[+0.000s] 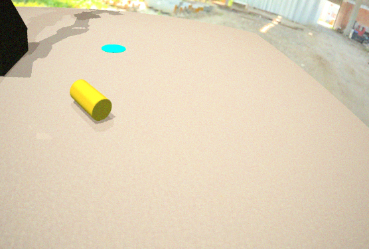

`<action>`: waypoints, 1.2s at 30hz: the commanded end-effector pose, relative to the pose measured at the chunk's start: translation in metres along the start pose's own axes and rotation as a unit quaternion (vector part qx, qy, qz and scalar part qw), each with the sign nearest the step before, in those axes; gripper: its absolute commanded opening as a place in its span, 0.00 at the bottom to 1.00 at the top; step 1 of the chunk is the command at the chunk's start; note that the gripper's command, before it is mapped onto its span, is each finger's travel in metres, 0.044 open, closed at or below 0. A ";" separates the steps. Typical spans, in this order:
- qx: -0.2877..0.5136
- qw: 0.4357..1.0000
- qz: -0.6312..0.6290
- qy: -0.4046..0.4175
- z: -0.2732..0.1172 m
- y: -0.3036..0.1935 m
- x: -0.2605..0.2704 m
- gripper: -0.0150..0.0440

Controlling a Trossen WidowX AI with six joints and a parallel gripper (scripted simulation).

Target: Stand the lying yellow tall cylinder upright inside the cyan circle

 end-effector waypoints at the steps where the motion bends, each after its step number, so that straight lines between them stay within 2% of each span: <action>1: -0.021 0.992 -0.110 -0.055 -0.009 0.039 -0.020 0.78; 10: -0.068 0.937 -0.306 -0.155 -0.031 0.128 -0.034 0.78; 19: -0.121 0.835 -0.476 -0.248 -0.061 0.225 -0.014 0.78; 27: -0.173 0.714 -0.595 -0.327 -0.095 0.307 0.034 0.78; 36: -0.237 0.558 -0.682 -0.408 -0.139 0.383 0.117 0.78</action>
Point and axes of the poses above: the point midway between the two fingers, 35 mm back from their tips, its own z axis out along the fingers, its own x axis across the jaws, y = z × x, the point moved 3 cm from there along -z, back along the fingers, and after that the axes turned 1 degree about -z, right-handed, at the moved point
